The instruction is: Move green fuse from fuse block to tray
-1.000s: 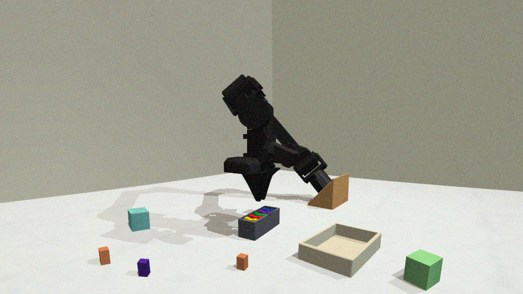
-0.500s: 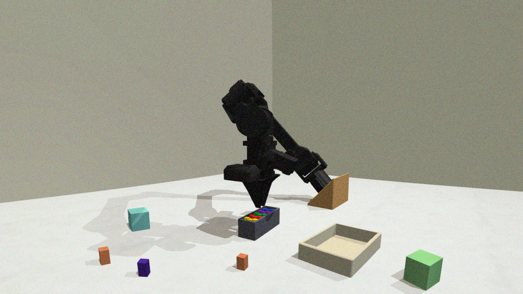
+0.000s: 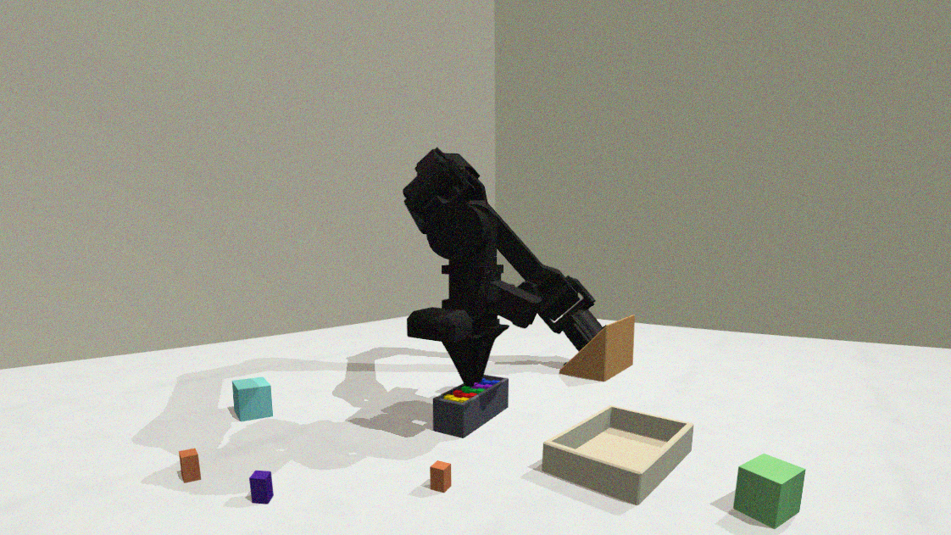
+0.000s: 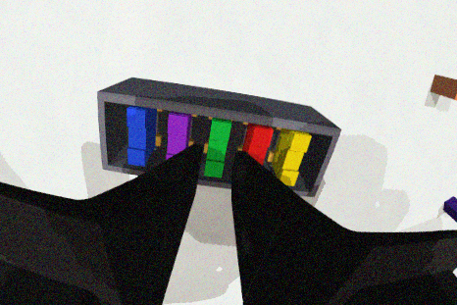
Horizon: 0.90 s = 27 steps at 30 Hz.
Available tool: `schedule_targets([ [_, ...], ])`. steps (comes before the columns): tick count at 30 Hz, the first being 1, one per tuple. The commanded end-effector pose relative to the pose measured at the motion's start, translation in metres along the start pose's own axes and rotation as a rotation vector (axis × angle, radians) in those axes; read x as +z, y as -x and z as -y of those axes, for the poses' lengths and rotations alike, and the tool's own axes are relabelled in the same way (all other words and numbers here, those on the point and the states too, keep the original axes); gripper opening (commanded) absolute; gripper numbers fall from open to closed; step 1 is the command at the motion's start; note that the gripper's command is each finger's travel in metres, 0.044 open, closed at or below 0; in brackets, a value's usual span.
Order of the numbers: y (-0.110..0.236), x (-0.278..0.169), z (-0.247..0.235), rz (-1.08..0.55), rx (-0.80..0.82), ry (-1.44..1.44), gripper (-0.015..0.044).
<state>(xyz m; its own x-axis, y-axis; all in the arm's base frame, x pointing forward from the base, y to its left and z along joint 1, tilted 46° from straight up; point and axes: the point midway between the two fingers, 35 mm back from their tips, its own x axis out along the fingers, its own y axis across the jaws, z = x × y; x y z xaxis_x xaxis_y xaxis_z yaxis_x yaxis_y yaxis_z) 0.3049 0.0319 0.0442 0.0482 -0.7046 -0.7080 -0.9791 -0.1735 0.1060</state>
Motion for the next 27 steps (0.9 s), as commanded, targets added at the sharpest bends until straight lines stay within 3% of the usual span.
schedule_targets([
  [1, -0.001, 0.0, 0.0, -0.005, 0.001, 0.006, 0.0071],
  [22, -0.011, 0.0, -0.001, -0.006, 0.001, 0.006, 0.0071],
  [27, -0.01, 0.0, 0.0, 0.0, 0.0, 0.0, 0.0038],
])
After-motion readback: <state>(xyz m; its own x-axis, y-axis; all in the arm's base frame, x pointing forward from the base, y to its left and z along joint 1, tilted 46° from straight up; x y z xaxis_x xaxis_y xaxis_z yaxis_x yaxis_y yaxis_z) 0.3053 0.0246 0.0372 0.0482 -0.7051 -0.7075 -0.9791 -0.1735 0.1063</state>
